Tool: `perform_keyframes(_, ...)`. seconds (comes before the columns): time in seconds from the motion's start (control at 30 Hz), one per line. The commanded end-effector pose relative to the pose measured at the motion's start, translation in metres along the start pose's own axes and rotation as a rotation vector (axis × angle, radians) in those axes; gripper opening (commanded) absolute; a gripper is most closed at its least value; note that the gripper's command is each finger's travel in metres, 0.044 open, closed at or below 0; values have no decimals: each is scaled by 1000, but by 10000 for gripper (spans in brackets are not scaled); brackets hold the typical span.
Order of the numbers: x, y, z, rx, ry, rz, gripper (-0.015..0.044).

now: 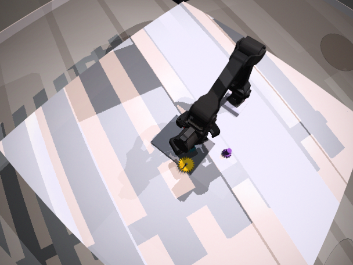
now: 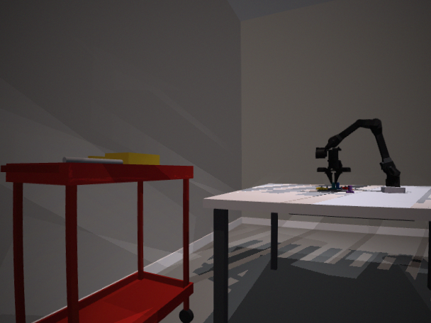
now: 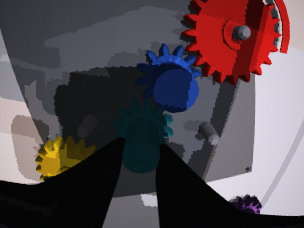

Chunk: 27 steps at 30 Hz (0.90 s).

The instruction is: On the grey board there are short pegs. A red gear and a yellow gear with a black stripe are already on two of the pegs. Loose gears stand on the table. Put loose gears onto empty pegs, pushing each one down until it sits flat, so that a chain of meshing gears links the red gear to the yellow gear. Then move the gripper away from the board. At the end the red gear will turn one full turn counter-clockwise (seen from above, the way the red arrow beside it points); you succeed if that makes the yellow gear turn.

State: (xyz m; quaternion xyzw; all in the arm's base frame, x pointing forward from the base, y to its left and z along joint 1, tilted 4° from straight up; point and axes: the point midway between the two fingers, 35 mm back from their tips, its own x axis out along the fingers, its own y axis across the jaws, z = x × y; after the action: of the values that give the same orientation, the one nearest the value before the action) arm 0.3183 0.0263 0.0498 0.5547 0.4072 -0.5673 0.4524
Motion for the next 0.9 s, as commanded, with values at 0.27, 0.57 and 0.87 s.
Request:
perform_keyframes(0.27,-27,1,0,24,-2,0,140)
perform_keyframes(0.57,-41,-9,-12,-171,1,-4,219)
perform_keyframes(0.87,-41,-77,-67,-1331,10,-3,440)
